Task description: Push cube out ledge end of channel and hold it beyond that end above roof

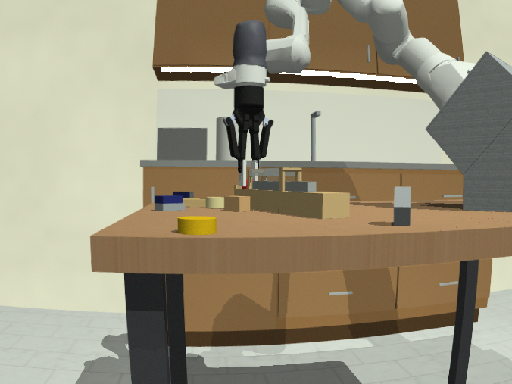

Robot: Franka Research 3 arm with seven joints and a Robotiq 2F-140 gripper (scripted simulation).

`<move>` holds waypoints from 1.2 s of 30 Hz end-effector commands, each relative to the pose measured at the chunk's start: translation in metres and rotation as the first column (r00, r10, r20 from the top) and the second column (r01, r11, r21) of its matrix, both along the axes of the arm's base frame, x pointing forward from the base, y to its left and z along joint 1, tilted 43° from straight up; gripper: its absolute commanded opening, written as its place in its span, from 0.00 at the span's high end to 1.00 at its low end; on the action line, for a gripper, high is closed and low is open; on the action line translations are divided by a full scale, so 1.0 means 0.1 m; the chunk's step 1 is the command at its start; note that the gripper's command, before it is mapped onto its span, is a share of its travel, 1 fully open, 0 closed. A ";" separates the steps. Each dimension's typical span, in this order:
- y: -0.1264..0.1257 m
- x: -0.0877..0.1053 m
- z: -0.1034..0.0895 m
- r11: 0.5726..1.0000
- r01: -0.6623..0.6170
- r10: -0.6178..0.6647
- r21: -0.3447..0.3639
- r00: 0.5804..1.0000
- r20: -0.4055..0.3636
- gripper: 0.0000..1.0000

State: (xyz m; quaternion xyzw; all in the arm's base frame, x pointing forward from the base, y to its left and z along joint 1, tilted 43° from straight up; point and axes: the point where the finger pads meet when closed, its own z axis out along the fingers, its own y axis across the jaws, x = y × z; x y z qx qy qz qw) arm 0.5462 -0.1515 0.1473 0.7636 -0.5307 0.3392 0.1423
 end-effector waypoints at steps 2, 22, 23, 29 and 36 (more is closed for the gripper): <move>-0.01 0.00 -0.01 1.000 0.004 -0.004 0.002 1.000 0.004 1.00; -0.01 0.00 -0.01 1.000 0.004 -0.004 0.002 1.000 0.004 1.00; -0.01 0.00 -0.01 1.000 0.004 -0.004 0.002 1.000 0.004 1.00; -0.01 0.00 -0.01 1.000 0.004 -0.004 0.002 1.000 0.004 1.00; 0.01 -0.01 0.02 1.000 0.004 -0.004 0.002 1.000 0.004 1.00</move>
